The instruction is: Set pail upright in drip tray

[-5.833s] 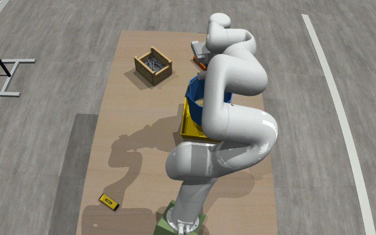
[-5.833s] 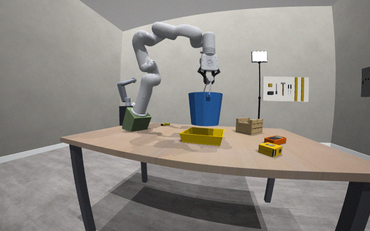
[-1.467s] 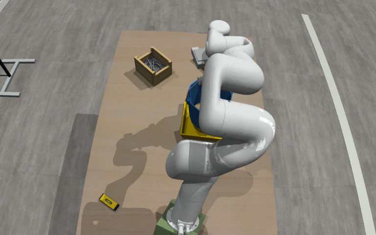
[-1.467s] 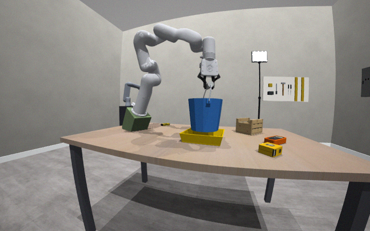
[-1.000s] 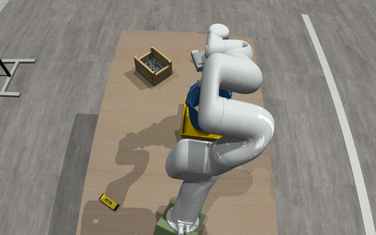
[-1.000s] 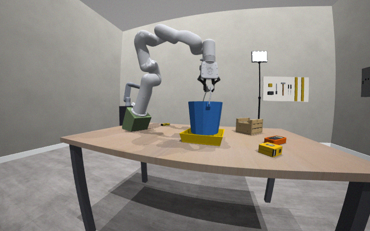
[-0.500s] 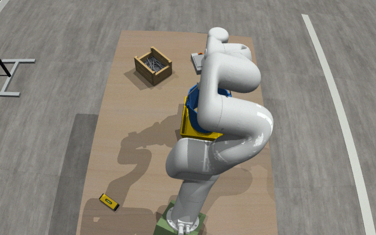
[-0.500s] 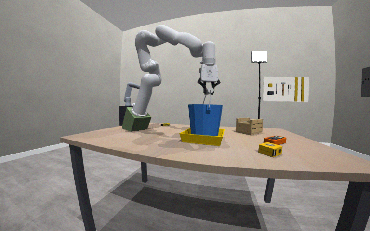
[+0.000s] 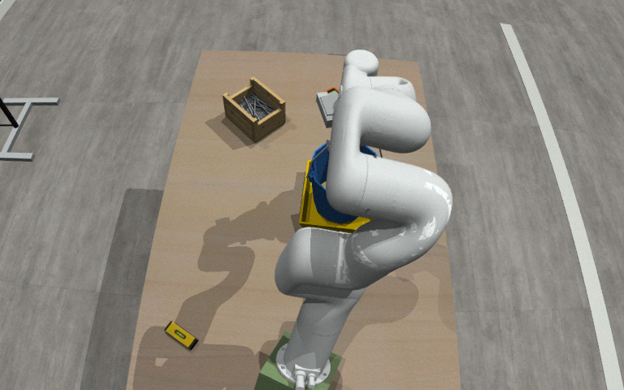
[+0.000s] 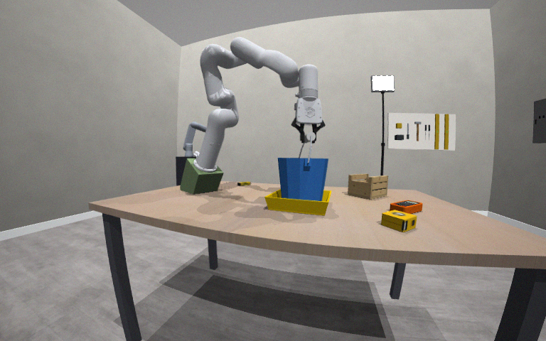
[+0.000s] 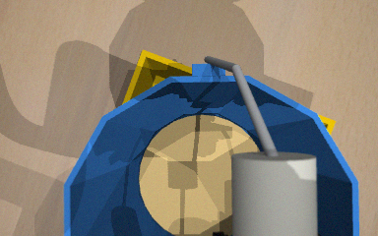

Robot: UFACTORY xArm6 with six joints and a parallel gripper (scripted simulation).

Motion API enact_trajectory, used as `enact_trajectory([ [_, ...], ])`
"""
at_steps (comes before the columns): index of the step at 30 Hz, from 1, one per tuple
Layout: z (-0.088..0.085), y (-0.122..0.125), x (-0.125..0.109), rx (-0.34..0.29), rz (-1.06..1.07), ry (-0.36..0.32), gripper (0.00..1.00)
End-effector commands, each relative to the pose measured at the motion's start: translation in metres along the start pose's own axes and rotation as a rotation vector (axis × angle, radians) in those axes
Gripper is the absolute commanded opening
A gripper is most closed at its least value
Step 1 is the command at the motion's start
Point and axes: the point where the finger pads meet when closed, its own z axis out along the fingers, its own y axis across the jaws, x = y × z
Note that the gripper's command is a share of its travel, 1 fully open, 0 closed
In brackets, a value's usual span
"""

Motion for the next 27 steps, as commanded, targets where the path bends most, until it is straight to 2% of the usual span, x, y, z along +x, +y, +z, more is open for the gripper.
enact_trajectory([
  [1,0.0017,0.0010,-0.0006,-0.004,0.001,-0.001,0.00],
  [27,0.0077,0.0011,-0.0006,-0.004,0.001,-0.001,0.00],
])
